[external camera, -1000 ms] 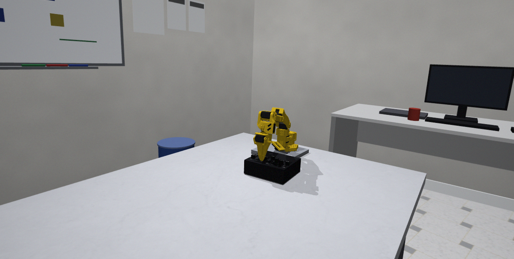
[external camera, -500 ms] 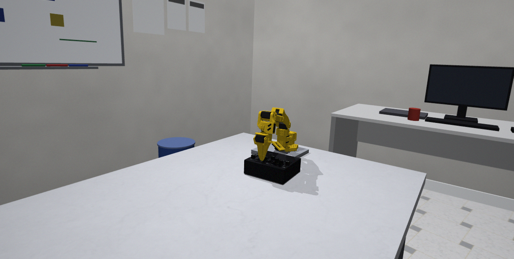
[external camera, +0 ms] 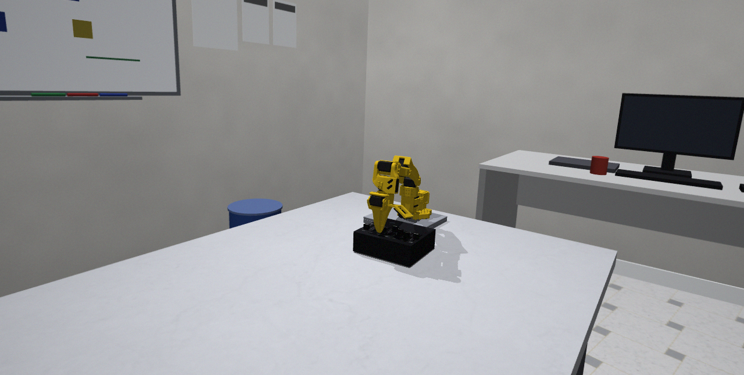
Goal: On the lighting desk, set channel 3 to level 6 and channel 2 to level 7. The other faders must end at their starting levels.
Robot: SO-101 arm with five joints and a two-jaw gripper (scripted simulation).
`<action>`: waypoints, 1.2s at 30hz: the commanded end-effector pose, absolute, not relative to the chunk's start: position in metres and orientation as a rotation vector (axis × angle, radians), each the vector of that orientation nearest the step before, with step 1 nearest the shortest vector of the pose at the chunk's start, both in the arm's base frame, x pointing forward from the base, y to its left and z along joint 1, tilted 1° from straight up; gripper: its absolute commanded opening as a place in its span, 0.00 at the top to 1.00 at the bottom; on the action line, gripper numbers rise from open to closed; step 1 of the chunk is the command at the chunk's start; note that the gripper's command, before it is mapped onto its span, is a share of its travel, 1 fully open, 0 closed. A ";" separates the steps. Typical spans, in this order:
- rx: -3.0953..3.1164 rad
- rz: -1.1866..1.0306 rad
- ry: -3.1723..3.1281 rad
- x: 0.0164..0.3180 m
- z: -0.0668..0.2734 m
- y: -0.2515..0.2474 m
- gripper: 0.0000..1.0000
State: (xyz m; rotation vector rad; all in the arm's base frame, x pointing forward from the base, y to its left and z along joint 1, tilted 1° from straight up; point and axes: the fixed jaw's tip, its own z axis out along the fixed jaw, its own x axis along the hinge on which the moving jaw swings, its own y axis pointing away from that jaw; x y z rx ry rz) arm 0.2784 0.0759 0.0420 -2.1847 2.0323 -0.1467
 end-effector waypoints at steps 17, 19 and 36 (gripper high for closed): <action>-2.212 -0.115 2.049 0.272 0.039 0.078 1.00; -2.214 -0.113 2.051 0.272 0.039 0.078 1.00; -2.223 -0.103 2.058 0.269 0.039 0.077 1.00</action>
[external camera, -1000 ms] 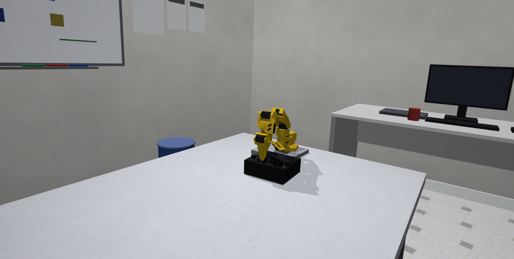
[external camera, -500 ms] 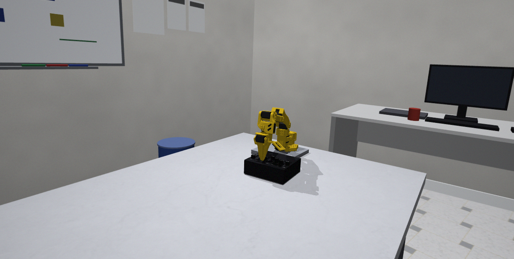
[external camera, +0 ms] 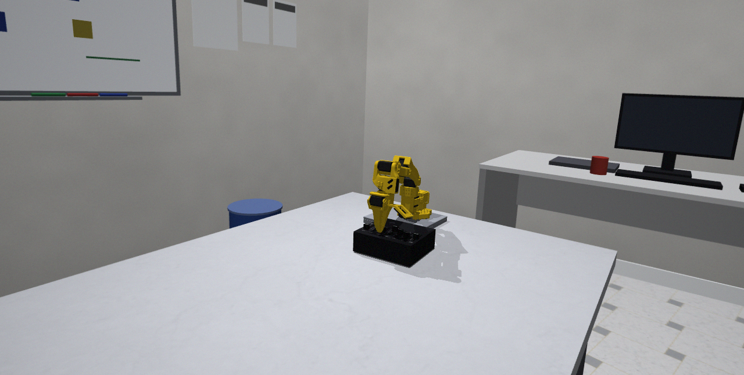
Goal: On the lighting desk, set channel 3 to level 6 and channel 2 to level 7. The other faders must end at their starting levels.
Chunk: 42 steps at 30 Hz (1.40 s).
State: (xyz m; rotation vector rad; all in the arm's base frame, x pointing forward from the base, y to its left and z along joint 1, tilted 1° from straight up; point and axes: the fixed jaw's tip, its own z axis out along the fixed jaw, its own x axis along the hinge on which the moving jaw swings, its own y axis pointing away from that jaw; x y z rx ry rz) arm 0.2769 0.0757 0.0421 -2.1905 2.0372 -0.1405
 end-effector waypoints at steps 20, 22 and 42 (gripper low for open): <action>-2.235 -0.088 2.068 0.266 0.038 0.077 1.00; -2.236 -0.087 2.069 0.265 0.038 0.077 1.00; -2.247 -0.074 2.078 0.263 0.036 0.077 1.00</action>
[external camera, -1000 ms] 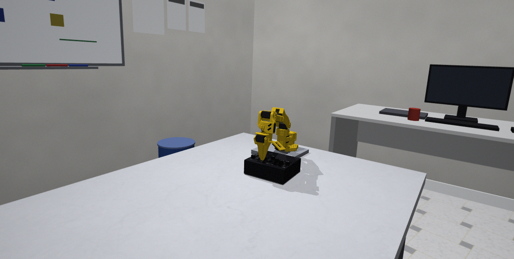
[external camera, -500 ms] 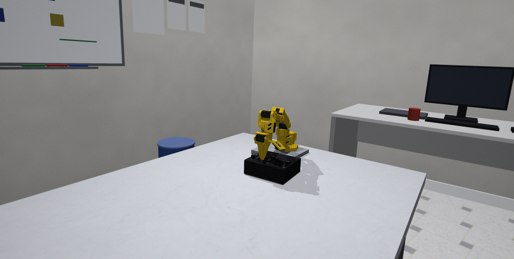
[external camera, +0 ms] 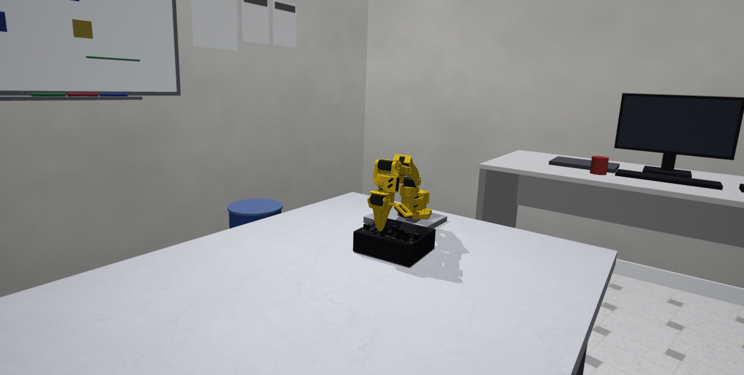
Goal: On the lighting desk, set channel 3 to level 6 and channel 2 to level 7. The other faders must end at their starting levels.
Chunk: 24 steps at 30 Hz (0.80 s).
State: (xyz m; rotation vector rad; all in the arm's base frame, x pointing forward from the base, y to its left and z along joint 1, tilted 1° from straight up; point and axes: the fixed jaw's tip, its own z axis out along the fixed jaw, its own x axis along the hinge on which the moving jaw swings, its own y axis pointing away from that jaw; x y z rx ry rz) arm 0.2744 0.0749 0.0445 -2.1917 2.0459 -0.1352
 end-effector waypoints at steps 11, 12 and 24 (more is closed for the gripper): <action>-2.256 -0.063 2.085 0.261 0.035 0.078 1.00; -2.257 -0.062 2.086 0.261 0.034 0.078 1.00; -2.262 -0.056 2.090 0.259 0.034 0.078 1.00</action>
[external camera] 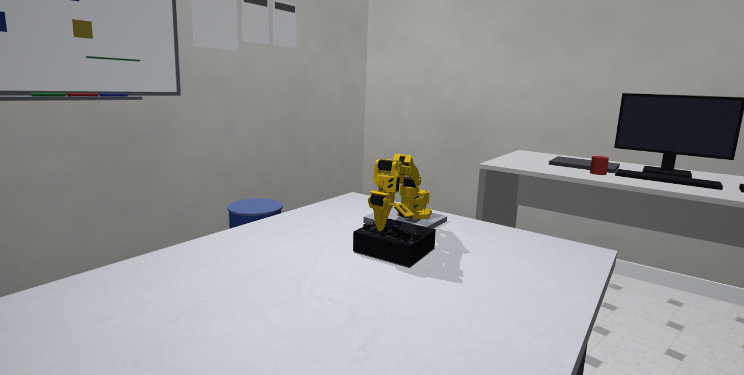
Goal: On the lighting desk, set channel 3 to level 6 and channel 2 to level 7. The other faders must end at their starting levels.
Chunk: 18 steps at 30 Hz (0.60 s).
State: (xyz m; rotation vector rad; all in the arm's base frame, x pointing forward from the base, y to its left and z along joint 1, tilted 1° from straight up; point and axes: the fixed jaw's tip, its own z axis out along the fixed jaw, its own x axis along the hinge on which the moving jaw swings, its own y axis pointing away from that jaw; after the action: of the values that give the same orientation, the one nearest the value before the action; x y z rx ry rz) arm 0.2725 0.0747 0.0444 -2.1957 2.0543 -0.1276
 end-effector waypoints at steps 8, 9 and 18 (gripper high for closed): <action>-2.270 -0.047 2.097 0.258 0.032 0.078 1.00; -2.270 -0.047 2.097 0.258 0.032 0.078 1.00; -2.274 -0.041 2.101 0.257 0.031 0.078 1.00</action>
State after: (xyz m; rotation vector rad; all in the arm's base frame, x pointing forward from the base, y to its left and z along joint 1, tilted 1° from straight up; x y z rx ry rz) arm 0.2709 0.0746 0.0443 -2.1984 2.0618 -0.1215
